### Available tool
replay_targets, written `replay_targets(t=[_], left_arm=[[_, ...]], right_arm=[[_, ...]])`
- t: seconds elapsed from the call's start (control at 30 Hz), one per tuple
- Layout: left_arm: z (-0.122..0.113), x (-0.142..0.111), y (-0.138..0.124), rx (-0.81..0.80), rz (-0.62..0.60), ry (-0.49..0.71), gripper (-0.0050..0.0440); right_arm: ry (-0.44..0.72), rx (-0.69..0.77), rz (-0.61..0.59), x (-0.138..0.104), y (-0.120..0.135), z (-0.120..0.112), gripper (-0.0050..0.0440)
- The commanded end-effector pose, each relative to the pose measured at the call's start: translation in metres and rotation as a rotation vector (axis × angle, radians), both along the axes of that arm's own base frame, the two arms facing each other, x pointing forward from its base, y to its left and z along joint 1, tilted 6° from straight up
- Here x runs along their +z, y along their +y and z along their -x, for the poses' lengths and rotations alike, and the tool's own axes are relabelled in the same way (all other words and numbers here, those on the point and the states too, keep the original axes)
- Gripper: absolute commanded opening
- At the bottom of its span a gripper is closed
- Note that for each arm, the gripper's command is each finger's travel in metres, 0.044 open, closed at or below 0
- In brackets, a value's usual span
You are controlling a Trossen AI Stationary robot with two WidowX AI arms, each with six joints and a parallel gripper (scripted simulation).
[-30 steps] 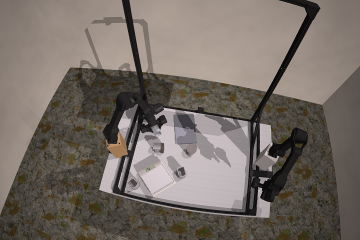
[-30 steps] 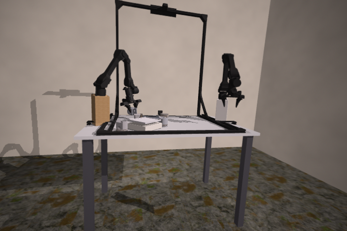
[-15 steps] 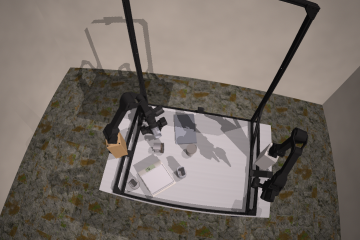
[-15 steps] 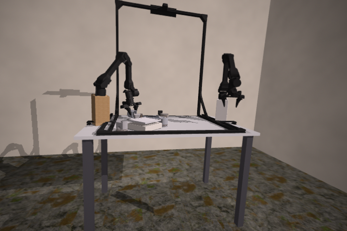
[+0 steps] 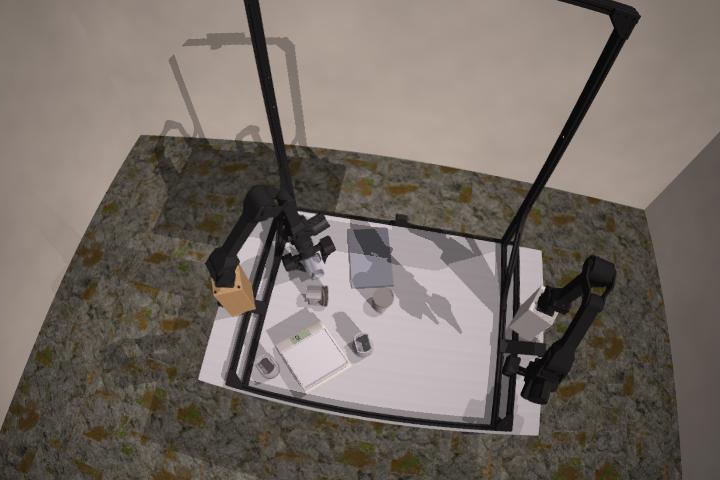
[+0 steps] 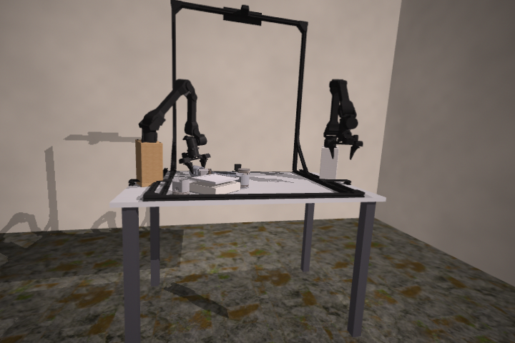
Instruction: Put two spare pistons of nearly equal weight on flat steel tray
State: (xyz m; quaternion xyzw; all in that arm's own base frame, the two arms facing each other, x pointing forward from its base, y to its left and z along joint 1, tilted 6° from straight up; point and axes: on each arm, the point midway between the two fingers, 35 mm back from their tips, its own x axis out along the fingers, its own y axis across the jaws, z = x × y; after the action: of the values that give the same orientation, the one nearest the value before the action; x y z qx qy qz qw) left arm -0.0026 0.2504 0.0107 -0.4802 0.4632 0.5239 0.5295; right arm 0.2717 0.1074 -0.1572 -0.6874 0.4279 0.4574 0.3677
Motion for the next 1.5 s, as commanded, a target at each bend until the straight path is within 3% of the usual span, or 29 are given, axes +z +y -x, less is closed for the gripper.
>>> replay_targets(t=[0.0,0.53,1.47], left_arm=[[0.0,0.0,0.0,-0.002,0.0,-0.002,0.044],[0.0,0.0,0.0,-0.002,0.0,-0.002,0.044],[0.0,0.0,0.0,-0.002,0.0,-0.002,0.044]], right_arm=[[0.0,0.003,0.002,-0.001,0.0,0.0,0.0378],[0.0,0.003,0.002,0.001,0.0,0.0,0.0378],[0.0,0.003,0.002,0.042,0.011,0.009,0.0378]])
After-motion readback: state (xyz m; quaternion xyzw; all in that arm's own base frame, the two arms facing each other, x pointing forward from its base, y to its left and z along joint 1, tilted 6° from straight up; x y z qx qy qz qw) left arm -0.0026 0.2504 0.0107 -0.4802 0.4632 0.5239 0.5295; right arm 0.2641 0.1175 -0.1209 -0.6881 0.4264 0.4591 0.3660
